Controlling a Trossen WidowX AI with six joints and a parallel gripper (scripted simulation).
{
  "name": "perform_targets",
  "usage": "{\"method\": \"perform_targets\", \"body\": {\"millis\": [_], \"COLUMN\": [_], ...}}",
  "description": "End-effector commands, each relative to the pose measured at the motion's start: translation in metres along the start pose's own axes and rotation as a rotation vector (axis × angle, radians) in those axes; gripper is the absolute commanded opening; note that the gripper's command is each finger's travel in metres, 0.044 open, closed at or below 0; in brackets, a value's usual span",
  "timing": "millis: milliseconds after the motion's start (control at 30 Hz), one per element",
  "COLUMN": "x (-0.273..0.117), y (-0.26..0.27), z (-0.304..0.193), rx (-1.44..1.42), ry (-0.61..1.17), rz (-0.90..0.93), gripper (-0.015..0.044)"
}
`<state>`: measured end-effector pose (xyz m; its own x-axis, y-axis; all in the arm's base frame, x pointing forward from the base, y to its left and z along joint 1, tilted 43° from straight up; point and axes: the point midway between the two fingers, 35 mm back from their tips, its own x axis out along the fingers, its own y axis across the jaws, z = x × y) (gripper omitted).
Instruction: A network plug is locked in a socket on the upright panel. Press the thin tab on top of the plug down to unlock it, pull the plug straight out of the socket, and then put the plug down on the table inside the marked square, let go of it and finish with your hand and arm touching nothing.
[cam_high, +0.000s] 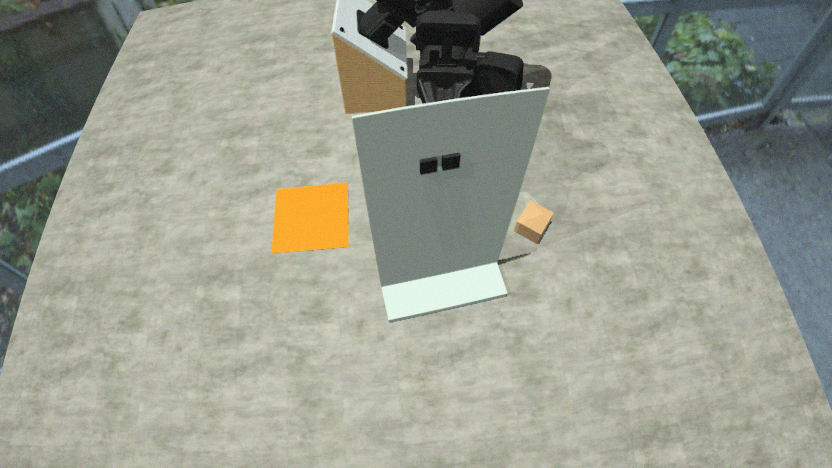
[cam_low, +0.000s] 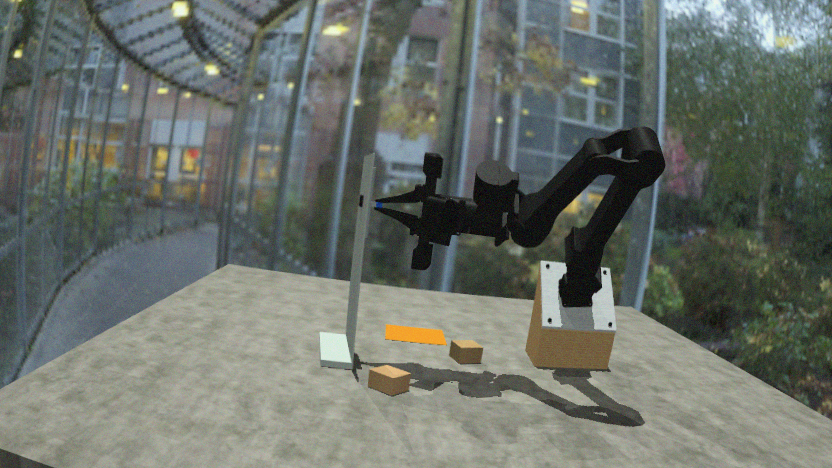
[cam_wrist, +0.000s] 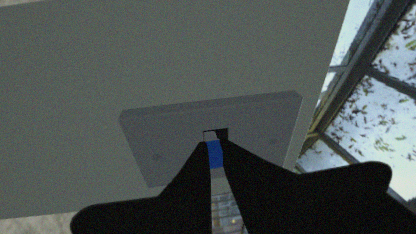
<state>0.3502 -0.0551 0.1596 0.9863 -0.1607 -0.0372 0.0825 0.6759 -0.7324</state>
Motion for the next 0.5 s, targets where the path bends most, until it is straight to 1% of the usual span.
{"method": "perform_targets", "body": {"millis": [0,467], "x": [-0.005,-0.0124], "y": [0.0005,0.0006], "z": [-0.0016,-0.0033], "rx": [0.004,0.004], "ry": [0.001,0.002], "rz": [0.001,0.001], "gripper": [0.0,0.0]}}
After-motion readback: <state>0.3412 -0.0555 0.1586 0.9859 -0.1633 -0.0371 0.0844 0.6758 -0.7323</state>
